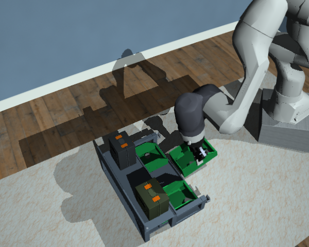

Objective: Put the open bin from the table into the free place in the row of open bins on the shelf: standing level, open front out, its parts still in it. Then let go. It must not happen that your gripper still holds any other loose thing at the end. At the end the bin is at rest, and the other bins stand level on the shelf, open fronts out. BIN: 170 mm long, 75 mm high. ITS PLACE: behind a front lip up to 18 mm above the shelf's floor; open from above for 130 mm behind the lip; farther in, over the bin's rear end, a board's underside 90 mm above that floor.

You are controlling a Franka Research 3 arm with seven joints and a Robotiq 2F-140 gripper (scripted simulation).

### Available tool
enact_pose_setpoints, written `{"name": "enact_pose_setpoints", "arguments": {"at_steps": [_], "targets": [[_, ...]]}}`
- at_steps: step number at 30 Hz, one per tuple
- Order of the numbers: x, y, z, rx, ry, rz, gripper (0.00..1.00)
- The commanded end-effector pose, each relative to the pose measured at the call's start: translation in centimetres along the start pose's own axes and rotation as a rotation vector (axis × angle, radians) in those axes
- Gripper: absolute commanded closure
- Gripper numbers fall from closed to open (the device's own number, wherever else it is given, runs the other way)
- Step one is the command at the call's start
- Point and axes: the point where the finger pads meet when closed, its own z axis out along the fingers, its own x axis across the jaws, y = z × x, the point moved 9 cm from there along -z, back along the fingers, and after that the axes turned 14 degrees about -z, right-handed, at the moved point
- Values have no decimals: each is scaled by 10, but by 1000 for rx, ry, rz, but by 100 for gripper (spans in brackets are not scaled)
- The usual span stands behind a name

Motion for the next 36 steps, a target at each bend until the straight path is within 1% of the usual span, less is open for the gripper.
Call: {"name": "enact_pose_setpoints", "arguments": {"at_steps": [1,20,36], "targets": [[0,3,-1,2,4,-4,100],[-4,19,-6,2,5,-4,100],[-8,36,-10,3,5,-4,100]]}}
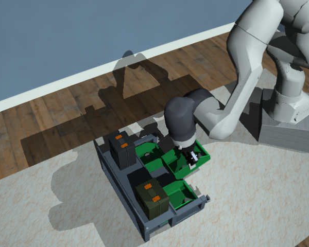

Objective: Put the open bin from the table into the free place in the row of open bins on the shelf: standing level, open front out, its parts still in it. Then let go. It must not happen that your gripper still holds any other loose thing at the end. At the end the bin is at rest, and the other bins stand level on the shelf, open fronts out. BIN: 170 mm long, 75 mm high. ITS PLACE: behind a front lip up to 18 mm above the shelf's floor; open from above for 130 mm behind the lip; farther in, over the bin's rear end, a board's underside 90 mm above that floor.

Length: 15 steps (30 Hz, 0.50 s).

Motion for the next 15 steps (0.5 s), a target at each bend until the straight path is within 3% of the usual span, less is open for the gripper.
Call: {"name": "enact_pose_setpoints", "arguments": {"at_steps": [1,15], "targets": [[0,2,-1,4,5,-5,100],[-3,17,-5,5,6,-5,100]]}}
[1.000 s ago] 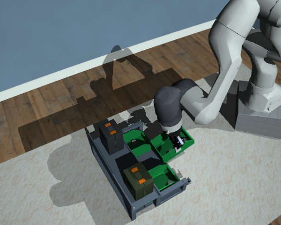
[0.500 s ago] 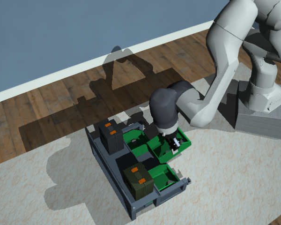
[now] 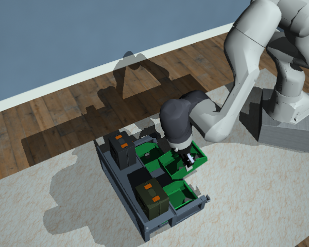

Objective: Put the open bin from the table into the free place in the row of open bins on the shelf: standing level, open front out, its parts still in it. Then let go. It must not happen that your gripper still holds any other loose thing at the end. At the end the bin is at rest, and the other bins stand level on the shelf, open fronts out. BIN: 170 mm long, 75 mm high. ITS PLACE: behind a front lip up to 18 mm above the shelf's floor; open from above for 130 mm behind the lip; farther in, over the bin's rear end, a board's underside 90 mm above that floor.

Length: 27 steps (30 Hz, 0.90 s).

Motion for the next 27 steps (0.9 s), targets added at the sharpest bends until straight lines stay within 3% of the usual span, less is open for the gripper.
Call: {"name": "enact_pose_setpoints", "arguments": {"at_steps": [1,27], "targets": [[0,3,-2,4,5,-5,100],[-4,20,-6,4,6,-5,100]]}}
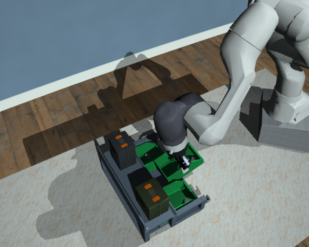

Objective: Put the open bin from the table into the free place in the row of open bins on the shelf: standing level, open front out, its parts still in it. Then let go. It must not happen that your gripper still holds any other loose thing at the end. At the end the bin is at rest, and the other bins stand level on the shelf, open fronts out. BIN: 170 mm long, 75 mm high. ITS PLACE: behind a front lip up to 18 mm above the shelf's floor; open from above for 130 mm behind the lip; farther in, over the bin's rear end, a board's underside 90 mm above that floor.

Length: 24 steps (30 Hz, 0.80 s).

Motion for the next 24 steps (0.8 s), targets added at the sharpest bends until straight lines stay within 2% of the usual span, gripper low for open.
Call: {"name": "enact_pose_setpoints", "arguments": {"at_steps": [1,24], "targets": [[0,2,-1,1,5,-3,100],[-1,7,-3,2,5,-3,100]]}}
